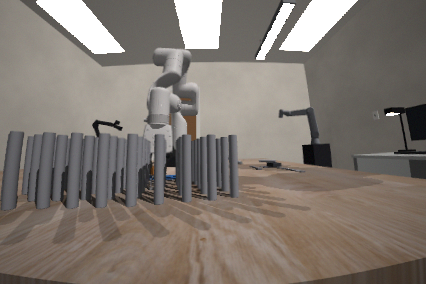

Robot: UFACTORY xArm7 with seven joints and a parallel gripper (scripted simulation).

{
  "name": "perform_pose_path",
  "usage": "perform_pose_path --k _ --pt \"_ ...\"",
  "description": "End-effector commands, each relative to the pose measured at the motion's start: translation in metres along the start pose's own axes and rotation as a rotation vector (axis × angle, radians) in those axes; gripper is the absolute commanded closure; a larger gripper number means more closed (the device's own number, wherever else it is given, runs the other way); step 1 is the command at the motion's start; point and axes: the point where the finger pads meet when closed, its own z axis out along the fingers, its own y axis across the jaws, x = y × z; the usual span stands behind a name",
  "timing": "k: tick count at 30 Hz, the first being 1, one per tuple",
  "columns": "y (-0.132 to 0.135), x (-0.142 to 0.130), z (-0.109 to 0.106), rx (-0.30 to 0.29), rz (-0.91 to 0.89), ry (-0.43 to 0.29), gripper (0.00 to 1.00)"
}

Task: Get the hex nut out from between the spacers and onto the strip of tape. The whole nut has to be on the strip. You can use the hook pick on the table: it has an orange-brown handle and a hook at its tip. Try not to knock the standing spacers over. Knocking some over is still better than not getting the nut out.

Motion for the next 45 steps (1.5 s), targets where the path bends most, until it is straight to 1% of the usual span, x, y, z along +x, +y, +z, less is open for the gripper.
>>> perform_pose_path --k 1,13,27,29,45 --pt "0.0 0.006 -0.001 0.001 0.0 -0.004 1.0" --pt "0.0 0.026 -0.001 0.001 0.0 -0.004 1.0" --pt "0.0 0.062 -0.001 0.001 0.0 -0.004 1.0" --pt "0.0 0.062 -0.001 0.001 0.0 -0.004 1.0" --pt "0.0 0.105 -0.001 0.001 0.0 -0.004 1.0"
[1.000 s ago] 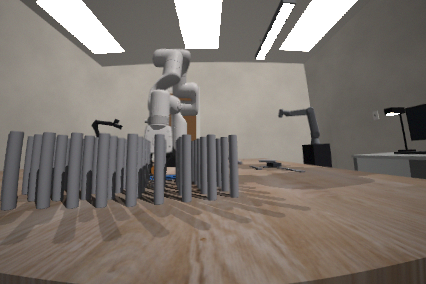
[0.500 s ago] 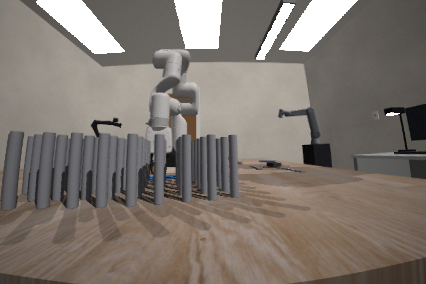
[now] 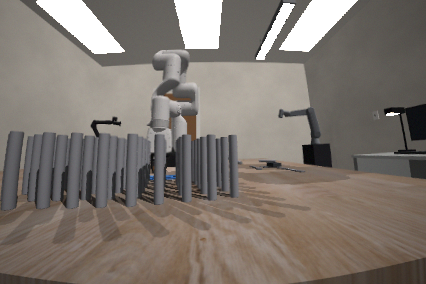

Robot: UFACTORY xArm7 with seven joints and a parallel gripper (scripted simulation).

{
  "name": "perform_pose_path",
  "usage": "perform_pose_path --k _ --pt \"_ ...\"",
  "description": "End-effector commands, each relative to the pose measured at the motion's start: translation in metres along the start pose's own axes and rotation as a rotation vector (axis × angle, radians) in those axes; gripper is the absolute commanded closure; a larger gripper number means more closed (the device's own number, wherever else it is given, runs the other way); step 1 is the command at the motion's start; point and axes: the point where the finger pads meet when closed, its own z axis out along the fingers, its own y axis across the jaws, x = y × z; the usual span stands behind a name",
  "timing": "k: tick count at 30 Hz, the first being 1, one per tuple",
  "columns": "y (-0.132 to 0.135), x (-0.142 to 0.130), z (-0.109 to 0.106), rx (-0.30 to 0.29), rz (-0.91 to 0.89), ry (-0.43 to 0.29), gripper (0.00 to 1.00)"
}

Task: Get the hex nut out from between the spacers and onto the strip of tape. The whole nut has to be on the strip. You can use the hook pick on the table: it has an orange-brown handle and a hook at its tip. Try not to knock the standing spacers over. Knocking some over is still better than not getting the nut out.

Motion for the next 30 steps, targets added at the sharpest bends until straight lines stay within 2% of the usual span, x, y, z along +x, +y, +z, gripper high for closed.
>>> perform_pose_path --k 1,14,30 --pt "0.0 0.011 -0.001 -0.001 0.0 -0.006 1.0" --pt "0.0 0.035 -0.001 -0.001 0.0 -0.006 1.0" --pt "0.0 0.045 -0.001 -0.001 0.0 -0.006 1.0"
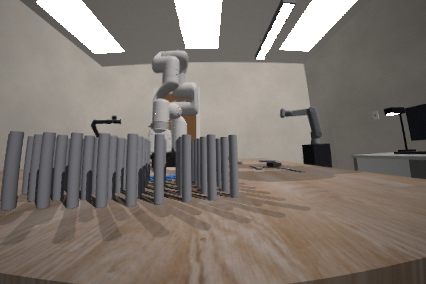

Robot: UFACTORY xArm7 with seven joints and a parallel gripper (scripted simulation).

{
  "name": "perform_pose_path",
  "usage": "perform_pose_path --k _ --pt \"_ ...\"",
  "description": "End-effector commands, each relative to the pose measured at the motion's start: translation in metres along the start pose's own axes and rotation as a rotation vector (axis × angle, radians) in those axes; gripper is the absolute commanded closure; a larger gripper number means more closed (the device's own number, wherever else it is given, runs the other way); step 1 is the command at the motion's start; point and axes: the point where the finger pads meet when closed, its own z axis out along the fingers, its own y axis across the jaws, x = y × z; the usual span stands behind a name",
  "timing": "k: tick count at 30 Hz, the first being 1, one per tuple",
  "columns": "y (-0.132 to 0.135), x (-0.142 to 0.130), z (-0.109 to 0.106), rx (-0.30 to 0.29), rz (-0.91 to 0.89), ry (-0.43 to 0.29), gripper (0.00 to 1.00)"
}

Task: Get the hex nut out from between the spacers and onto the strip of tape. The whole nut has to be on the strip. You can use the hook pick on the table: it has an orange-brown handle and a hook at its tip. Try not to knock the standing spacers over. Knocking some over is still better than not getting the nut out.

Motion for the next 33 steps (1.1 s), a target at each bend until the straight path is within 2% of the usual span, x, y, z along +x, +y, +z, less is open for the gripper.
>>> perform_pose_path --k 1,33 --pt "-0.0004 0.0024 -0.0006 0.0 0.0 -0.004 1.0" --pt "-0.0006 0.0051 -0.0021 0.001 0.0 -0.003 1.0"
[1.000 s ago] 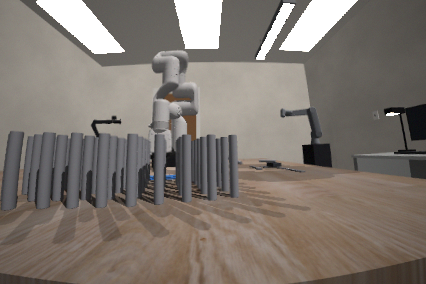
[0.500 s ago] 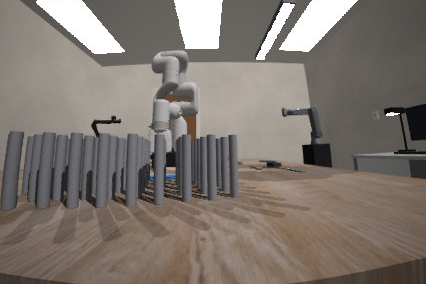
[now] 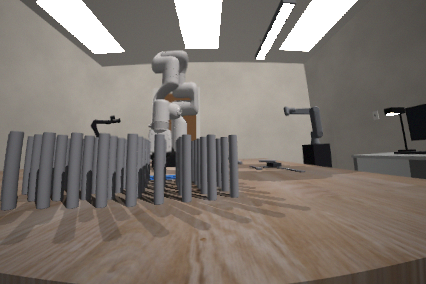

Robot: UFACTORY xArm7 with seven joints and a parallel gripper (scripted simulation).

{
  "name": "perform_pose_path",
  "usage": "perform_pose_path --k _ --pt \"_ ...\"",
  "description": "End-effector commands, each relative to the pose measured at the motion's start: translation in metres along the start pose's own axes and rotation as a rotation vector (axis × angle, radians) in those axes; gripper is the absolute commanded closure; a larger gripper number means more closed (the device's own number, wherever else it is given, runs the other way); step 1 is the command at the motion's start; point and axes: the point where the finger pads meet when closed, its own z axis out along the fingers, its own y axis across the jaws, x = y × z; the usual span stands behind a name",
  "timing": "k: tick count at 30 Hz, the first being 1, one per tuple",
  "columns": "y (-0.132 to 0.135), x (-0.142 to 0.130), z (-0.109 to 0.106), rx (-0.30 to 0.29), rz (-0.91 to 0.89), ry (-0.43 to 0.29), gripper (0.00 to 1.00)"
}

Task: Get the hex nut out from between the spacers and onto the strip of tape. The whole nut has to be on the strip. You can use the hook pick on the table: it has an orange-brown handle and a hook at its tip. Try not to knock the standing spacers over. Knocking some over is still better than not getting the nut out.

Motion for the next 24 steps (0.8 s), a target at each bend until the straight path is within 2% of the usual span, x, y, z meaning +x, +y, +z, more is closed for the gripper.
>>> perform_pose_path --k 1,24 --pt "-0.001 -0.001 -0.003 0.002 0.0 -0.002 1.0" --pt "-0.001 -0.001 -0.018 0.001 0.0 -0.001 1.0"
